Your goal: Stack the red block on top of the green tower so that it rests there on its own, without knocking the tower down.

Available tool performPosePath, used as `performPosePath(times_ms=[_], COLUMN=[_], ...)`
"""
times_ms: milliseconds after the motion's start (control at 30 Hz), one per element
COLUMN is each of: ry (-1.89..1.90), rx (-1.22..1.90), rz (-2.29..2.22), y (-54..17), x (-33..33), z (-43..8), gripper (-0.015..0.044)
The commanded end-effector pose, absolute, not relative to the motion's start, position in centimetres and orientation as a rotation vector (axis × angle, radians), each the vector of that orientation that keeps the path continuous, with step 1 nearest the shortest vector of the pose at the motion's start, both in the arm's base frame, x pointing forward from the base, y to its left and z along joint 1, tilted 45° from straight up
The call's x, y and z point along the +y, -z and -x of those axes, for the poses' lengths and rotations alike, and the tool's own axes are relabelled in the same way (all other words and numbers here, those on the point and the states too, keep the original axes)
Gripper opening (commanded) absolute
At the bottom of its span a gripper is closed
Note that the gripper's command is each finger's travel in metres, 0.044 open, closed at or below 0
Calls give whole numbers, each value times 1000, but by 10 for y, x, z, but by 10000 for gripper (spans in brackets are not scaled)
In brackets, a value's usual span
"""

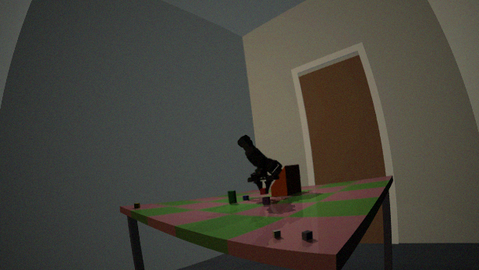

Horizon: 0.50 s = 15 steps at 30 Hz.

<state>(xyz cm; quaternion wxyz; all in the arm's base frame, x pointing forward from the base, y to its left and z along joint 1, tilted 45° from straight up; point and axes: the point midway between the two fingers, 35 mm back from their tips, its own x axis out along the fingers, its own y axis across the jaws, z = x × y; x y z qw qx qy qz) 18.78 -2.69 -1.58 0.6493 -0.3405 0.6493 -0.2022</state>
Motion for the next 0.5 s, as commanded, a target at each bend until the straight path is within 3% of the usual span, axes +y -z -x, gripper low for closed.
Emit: performPosePath(times_ms=[0, 467], ry=[459, 458], rx=[1471, 1472], rz=[763, 762], y=[2, -39], x=[-13, 28], z=[-187, -182], gripper=[0, 0])
